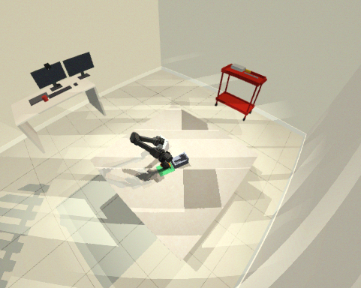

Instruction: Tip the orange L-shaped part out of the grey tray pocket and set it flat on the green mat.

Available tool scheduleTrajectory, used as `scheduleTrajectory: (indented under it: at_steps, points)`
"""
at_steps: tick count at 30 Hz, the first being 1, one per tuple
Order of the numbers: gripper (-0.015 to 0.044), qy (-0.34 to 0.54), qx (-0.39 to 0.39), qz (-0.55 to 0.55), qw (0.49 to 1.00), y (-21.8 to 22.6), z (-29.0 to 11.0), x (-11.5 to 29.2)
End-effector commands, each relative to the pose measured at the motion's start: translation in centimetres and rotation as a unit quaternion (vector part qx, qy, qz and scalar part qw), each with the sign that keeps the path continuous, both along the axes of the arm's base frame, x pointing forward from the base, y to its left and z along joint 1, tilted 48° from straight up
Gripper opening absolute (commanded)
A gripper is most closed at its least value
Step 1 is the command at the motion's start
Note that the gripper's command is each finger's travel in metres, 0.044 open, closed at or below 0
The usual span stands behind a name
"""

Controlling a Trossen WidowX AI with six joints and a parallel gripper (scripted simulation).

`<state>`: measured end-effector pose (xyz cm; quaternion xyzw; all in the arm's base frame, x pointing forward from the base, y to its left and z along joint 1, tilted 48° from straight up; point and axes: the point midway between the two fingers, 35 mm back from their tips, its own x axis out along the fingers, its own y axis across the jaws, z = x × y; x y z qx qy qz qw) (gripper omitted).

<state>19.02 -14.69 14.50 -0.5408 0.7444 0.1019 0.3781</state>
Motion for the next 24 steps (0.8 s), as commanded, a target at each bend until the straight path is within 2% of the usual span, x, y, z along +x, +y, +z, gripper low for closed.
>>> scheduleTrajectory:
  at_steps: [1,24]
  points:
    - [0.0,0.003,-0.001,0.0,1.0,-0.41,-0.42,-0.35]
    - [0.0,0.003,-0.002,0.0,1.0,-0.94,-0.88,-0.48]
